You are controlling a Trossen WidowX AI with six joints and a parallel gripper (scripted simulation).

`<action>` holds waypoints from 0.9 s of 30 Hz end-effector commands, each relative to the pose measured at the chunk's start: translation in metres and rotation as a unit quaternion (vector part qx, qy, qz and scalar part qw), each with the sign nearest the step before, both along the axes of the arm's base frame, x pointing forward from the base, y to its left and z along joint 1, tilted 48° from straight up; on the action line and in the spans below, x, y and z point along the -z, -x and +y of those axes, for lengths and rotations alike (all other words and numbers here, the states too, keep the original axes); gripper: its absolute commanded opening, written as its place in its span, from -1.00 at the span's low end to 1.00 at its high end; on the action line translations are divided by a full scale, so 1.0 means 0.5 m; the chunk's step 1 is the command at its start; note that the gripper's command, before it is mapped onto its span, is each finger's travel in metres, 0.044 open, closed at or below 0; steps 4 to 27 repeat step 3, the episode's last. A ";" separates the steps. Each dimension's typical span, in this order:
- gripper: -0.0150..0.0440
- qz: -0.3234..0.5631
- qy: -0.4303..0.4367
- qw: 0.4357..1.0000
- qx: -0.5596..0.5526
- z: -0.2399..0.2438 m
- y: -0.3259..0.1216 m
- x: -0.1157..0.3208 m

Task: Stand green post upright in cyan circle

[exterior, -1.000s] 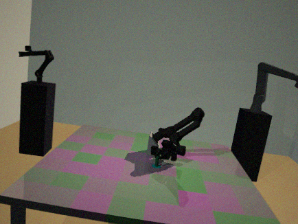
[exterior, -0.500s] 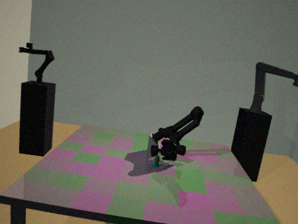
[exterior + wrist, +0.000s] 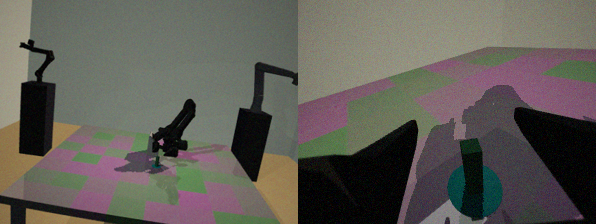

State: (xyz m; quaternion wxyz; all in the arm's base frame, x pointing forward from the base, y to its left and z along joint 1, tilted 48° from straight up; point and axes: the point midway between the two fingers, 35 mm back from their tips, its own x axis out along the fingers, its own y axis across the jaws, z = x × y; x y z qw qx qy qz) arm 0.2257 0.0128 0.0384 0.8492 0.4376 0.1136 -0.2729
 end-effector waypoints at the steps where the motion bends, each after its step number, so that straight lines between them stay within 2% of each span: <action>1: 0.86 -0.003 -0.002 1.000 -0.001 -0.008 -0.004 -0.017; 27: 0.86 -0.002 -0.001 1.000 -0.001 -0.014 -0.003 -0.024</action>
